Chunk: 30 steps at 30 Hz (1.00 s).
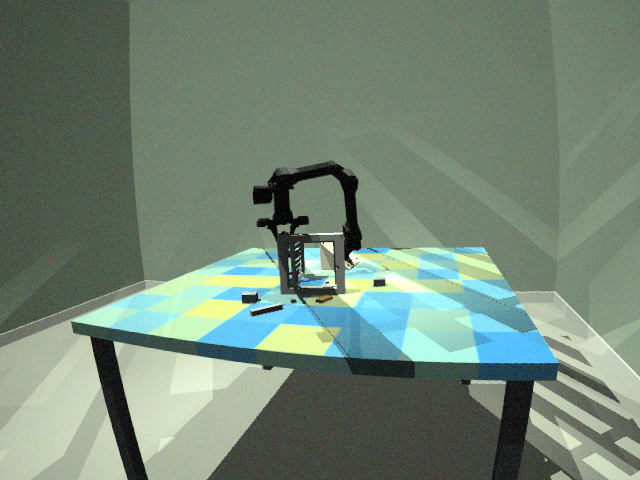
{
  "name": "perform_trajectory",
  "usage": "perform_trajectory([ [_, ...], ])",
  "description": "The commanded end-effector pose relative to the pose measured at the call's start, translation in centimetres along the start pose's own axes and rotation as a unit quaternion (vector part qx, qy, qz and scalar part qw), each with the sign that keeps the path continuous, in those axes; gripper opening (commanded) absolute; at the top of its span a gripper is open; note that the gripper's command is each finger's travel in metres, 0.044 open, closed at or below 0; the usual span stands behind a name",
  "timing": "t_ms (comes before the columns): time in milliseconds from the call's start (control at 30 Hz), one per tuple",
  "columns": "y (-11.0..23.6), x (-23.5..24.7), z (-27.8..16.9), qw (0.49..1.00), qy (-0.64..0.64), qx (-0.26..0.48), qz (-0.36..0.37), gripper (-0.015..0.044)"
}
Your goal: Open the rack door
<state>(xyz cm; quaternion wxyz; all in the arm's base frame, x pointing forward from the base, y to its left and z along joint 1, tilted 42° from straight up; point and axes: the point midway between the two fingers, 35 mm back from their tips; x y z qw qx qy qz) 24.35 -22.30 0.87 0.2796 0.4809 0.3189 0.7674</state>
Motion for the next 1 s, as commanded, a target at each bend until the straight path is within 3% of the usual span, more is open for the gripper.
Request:
perform_trajectory([
  [0, 0.0, 0.0, 0.0, 1.000, 0.003, 0.000, 0.000, 0.0284],
  [967, 4.7, 0.0, 0.0, 0.999, -0.025, -0.013, -0.028, 0.0284],
])
Point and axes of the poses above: the point midway between the two fingers, 35 mm back from their tips, its own y axis back along the fingers, its own x axis across the jaws, z = x × y, and after that the axes turned 9 degrees about y, right-handed
